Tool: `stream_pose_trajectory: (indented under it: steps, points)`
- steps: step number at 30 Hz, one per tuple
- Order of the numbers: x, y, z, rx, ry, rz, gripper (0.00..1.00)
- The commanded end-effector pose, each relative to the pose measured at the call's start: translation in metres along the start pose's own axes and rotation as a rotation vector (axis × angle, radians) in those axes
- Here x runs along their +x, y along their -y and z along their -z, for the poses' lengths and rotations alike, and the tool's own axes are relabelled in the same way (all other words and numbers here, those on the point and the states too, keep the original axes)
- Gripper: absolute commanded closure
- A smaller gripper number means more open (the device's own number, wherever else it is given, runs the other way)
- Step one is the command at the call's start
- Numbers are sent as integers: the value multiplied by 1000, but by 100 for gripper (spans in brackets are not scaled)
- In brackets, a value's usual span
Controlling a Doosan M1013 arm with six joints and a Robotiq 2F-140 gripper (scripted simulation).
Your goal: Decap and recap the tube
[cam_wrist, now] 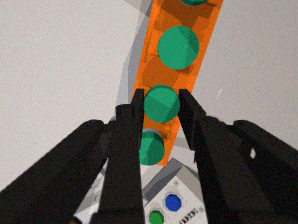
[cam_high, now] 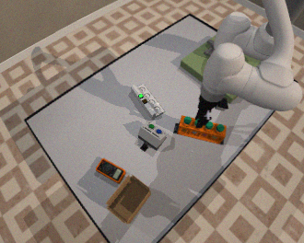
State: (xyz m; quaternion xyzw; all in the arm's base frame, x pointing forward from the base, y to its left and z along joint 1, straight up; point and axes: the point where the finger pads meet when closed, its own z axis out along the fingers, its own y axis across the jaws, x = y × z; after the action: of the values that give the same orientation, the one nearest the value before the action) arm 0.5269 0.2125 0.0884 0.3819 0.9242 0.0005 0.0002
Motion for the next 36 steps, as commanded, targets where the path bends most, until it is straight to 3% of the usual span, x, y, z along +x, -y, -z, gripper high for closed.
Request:
stream_pose_trajectory:
  steps: [1,13,36]
  points:
    - [0,0,1,-1,0,0,70]
    - [0,0,1,-1,0,-60,70]
    - [0,0,0,-1,0,-480,70]
